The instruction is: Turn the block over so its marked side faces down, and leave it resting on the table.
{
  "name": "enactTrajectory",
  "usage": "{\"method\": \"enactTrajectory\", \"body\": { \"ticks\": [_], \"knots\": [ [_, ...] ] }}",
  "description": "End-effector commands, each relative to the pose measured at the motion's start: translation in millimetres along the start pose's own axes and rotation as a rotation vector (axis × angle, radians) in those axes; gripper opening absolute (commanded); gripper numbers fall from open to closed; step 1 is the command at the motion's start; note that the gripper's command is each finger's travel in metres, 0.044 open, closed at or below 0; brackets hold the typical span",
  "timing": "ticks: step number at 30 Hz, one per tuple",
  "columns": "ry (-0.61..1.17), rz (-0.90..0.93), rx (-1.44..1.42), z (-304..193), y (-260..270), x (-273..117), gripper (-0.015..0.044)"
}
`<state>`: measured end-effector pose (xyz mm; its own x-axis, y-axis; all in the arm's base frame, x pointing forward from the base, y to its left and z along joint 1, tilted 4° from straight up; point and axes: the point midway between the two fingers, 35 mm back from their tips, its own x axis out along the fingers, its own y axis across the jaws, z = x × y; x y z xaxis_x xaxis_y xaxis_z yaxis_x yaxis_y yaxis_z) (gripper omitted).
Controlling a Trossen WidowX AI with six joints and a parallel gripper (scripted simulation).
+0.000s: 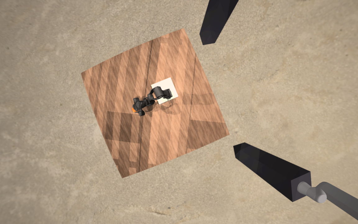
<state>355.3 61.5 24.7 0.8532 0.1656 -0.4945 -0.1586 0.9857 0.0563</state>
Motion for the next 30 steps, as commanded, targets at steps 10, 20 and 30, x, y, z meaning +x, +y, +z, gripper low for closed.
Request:
{"method": "enactTrajectory", "body": {
  "ticks": [10,20,30],
  "knots": [
    [-0.001,-0.003,0.005,0.1,-0.4,0.0,0.0440],
    [-0.001,-0.003,0.005,0.1,-0.4,0.0,0.0440],
    [-0.001,-0.003,0.005,0.1,-0.4,0.0,0.0440]
  ]
}}
